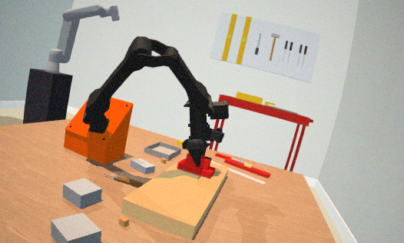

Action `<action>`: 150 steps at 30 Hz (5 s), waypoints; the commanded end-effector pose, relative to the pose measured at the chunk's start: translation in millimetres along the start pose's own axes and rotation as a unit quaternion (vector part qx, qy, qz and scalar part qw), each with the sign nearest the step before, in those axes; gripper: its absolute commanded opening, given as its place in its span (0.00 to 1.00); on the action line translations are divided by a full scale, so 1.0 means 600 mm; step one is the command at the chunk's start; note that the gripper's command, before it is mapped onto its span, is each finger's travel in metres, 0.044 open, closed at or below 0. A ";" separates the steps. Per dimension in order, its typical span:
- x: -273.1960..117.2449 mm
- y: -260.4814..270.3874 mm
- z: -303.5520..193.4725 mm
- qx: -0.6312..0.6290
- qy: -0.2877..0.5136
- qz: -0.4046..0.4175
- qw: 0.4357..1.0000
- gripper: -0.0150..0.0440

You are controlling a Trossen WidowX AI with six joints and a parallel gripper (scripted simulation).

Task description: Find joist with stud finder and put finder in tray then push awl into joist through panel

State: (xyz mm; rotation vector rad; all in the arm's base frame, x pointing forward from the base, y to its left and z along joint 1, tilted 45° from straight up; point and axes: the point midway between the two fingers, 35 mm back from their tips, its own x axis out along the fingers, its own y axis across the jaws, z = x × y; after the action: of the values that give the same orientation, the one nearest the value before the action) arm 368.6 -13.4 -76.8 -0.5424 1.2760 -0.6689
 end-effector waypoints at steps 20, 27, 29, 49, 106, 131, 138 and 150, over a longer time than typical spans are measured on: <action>-0.001 0.105 -0.002 -0.001 0.001 0.003 1.000 0.25; -0.002 0.136 -0.002 -0.001 0.001 0.004 1.000 0.25; -0.002 0.144 -0.002 -0.001 0.001 0.004 1.000 0.25; -0.003 0.158 -0.002 -0.001 0.001 0.004 1.000 0.25; 0.001 -0.091 -0.002 -0.003 0.001 0.000 1.000 0.25; 0.002 -0.200 -0.001 -0.003 0.002 -0.001 1.000 0.25; 0.002 -0.231 0.000 -0.004 0.002 -0.001 1.000 0.25; 0.002 -0.284 0.000 -0.004 0.002 -0.002 1.000 0.25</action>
State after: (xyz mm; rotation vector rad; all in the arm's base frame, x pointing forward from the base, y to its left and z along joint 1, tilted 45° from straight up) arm 345.2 -124.1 33.8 -0.5506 1.2831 -0.6582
